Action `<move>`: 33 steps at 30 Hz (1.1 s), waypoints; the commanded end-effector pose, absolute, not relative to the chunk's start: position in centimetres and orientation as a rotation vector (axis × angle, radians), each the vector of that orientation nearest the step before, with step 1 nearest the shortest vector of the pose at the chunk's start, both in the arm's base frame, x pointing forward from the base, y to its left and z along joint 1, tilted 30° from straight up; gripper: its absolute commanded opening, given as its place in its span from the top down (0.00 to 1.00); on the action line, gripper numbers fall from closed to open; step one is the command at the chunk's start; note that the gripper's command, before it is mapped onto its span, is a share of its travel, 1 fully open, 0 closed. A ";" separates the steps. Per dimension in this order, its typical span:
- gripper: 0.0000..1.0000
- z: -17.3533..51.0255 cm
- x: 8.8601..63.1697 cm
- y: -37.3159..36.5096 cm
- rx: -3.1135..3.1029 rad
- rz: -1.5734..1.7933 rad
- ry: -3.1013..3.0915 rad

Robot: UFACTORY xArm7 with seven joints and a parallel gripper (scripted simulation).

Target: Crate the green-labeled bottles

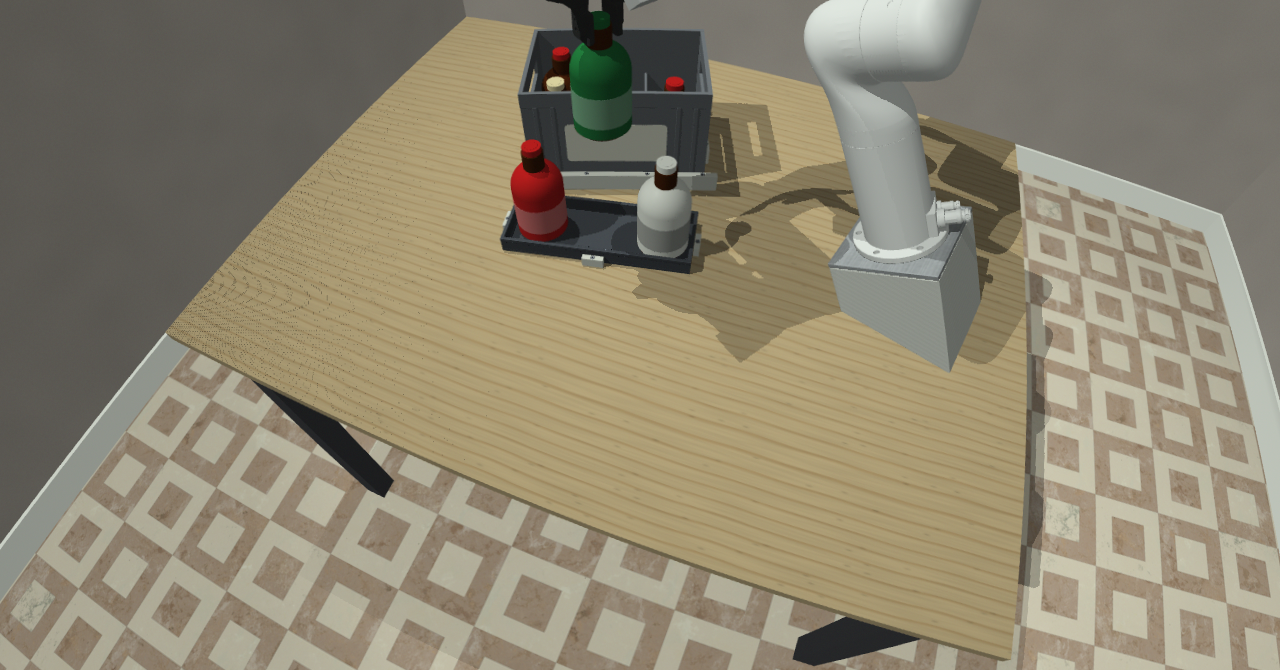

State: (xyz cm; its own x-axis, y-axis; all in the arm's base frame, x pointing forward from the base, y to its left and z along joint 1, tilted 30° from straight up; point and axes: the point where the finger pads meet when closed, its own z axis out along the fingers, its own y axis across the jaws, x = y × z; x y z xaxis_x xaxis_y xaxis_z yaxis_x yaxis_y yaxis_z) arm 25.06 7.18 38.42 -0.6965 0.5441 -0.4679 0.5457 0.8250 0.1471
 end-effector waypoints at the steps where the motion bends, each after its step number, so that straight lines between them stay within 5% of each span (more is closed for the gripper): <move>1: 1.00 38.6 25.0 6.8 0.803 0.000 2.501; 33: 1.00 39.2 24.4 1.8 0.803 0.000 2.501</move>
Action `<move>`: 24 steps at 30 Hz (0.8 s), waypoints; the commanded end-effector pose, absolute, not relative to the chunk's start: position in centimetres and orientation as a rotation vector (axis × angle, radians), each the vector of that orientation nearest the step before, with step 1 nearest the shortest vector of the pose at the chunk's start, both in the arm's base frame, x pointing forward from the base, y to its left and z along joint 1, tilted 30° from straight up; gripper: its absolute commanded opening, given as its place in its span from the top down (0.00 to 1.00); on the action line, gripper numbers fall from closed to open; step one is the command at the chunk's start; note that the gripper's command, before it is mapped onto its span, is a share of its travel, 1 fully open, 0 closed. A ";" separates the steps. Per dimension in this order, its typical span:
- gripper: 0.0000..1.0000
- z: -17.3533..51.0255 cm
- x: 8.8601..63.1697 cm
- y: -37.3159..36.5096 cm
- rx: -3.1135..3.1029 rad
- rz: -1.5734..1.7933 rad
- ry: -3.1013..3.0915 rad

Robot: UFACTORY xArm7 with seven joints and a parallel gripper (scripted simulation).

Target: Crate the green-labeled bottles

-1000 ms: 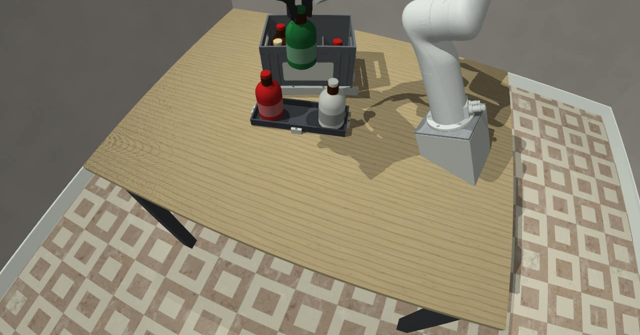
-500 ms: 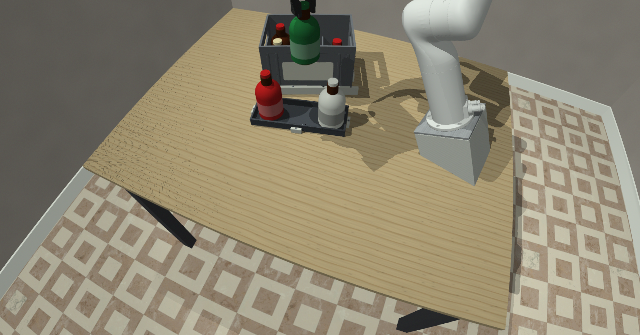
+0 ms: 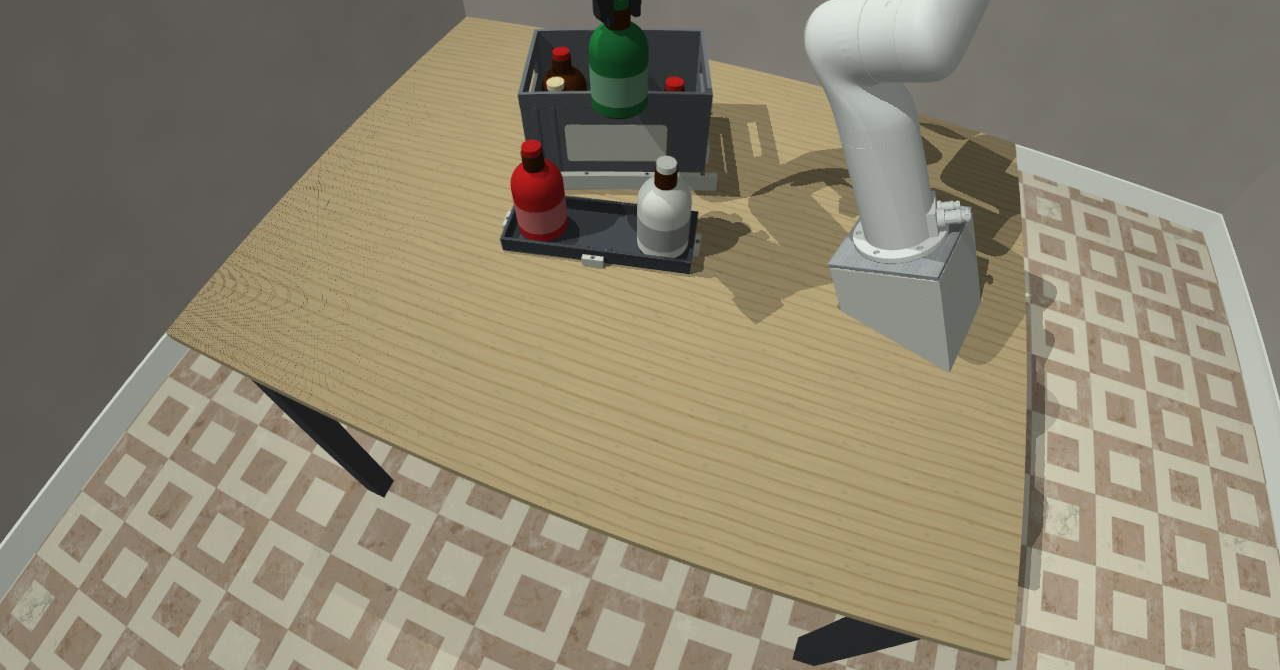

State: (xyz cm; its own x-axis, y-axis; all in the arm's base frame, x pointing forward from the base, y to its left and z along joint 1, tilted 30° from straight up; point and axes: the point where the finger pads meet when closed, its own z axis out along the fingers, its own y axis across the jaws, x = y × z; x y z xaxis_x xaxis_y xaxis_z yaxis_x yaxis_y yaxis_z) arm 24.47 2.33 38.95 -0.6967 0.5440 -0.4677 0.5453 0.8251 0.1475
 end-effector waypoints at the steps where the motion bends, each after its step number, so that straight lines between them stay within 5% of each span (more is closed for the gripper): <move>1: 1.00 39.2 24.4 1.6 0.803 0.000 2.501; 24: 1.00 39.8 23.7 -3.8 0.803 0.000 2.501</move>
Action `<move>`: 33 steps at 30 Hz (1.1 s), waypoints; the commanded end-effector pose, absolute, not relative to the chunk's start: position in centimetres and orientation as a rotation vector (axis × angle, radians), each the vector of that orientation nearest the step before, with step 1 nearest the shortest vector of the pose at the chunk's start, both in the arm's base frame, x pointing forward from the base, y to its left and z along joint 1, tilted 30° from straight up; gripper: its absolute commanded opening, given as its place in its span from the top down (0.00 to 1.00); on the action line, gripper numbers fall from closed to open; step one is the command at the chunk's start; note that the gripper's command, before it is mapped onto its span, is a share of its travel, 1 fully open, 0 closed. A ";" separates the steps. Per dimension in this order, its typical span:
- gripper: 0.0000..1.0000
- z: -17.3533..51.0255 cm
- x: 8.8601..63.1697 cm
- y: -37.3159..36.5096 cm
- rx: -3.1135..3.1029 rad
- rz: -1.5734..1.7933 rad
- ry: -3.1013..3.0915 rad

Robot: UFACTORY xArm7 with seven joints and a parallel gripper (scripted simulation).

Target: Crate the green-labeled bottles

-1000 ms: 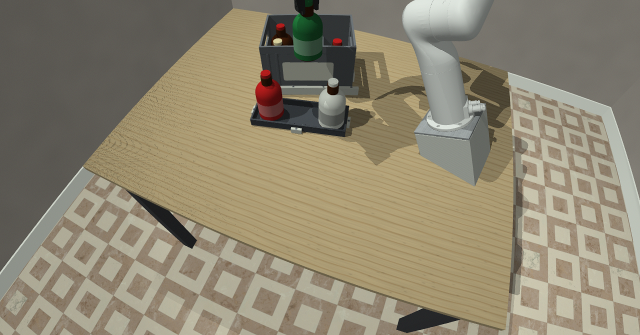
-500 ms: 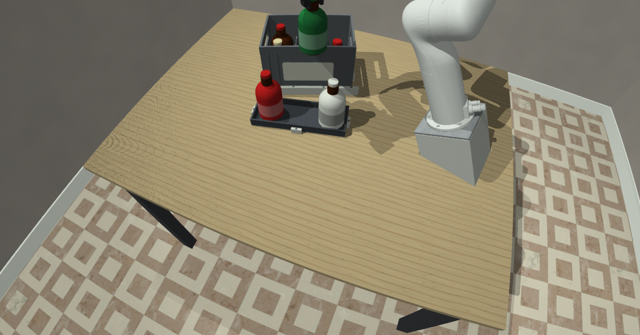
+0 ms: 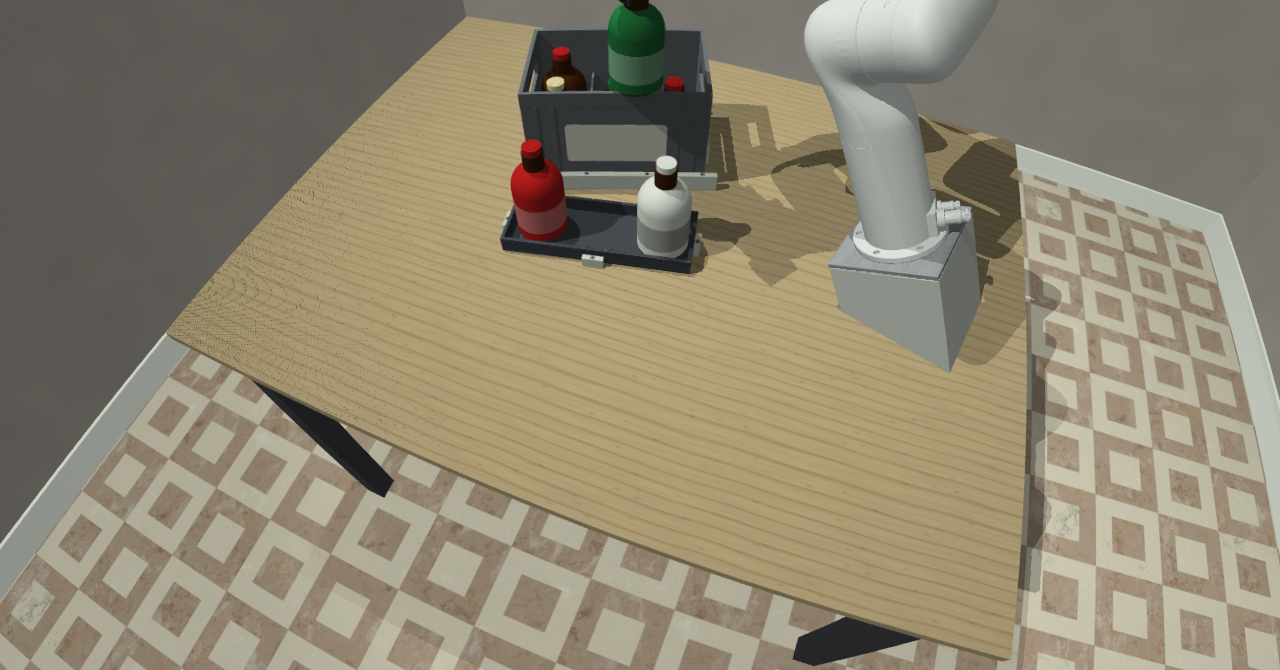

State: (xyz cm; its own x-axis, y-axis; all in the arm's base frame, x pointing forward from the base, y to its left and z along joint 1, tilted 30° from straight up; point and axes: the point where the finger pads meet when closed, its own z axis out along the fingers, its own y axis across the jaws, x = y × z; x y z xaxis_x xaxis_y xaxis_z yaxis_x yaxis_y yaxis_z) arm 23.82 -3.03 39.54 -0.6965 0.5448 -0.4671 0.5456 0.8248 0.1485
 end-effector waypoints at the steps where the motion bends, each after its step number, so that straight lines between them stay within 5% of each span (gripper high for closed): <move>1: 1.00 39.8 23.7 -4.1 0.803 0.000 2.501; 33: 1.00 40.5 22.8 -10.9 0.803 0.000 2.501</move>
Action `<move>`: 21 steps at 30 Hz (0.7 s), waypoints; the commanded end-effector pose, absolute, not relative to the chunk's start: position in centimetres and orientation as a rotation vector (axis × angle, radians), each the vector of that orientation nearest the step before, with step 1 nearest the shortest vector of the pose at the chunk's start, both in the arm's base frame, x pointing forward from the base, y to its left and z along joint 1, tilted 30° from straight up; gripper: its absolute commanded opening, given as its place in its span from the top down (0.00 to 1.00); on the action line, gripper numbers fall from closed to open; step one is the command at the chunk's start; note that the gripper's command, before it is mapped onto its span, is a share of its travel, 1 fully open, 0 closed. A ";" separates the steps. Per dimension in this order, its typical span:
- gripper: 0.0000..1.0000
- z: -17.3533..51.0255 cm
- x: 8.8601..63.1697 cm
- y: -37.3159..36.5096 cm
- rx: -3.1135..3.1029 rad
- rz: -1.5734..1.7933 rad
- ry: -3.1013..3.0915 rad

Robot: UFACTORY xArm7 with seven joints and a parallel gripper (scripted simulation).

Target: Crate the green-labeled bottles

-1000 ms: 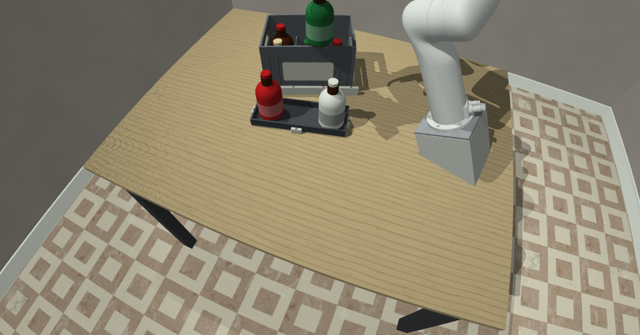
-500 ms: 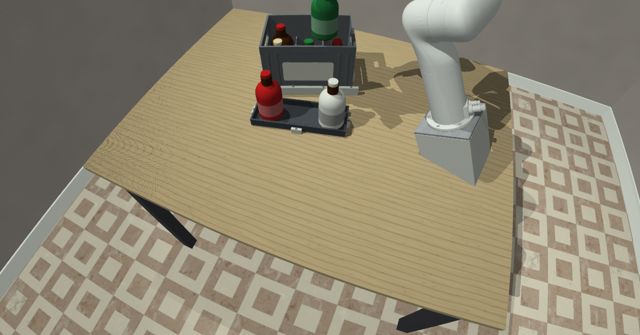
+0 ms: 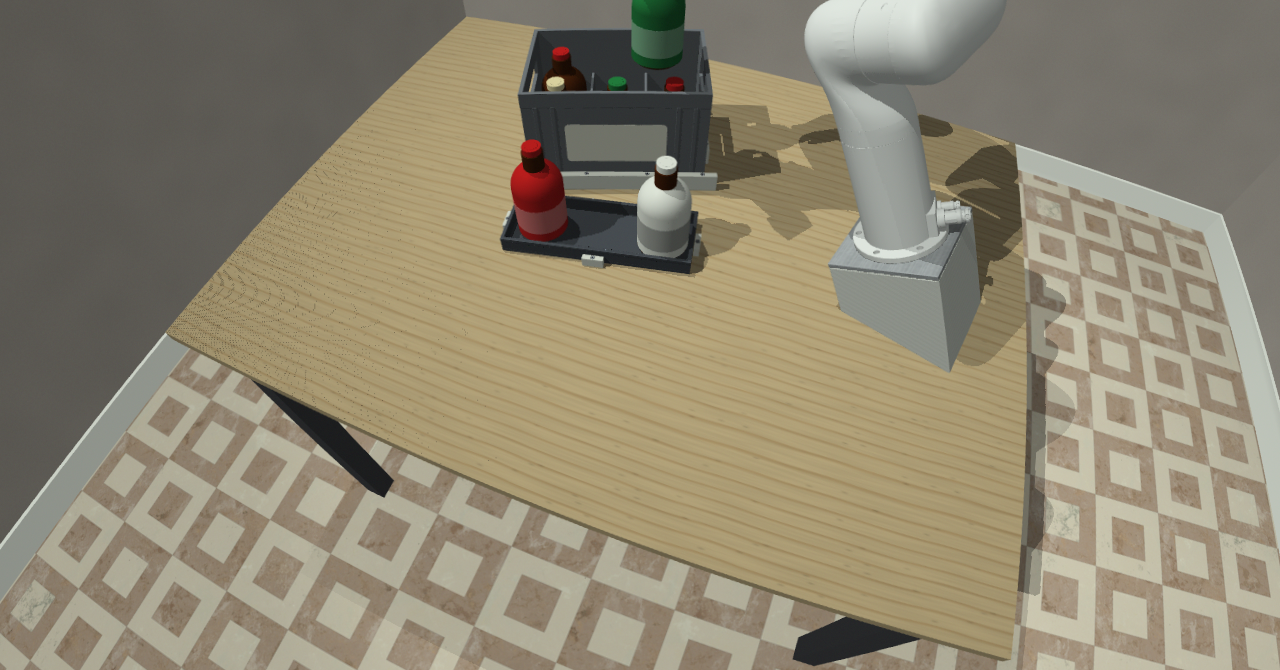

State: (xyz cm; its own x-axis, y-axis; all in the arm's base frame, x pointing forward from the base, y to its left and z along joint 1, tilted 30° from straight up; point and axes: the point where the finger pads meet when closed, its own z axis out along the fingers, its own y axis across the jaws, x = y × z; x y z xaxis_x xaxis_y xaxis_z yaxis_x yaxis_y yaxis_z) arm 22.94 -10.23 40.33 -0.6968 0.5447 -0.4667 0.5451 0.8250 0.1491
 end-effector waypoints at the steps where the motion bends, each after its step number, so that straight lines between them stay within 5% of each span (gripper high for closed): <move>1: 1.00 40.5 22.8 -11.1 0.803 0.000 2.501; 21: 1.00 40.9 22.4 -14.2 0.803 0.000 2.501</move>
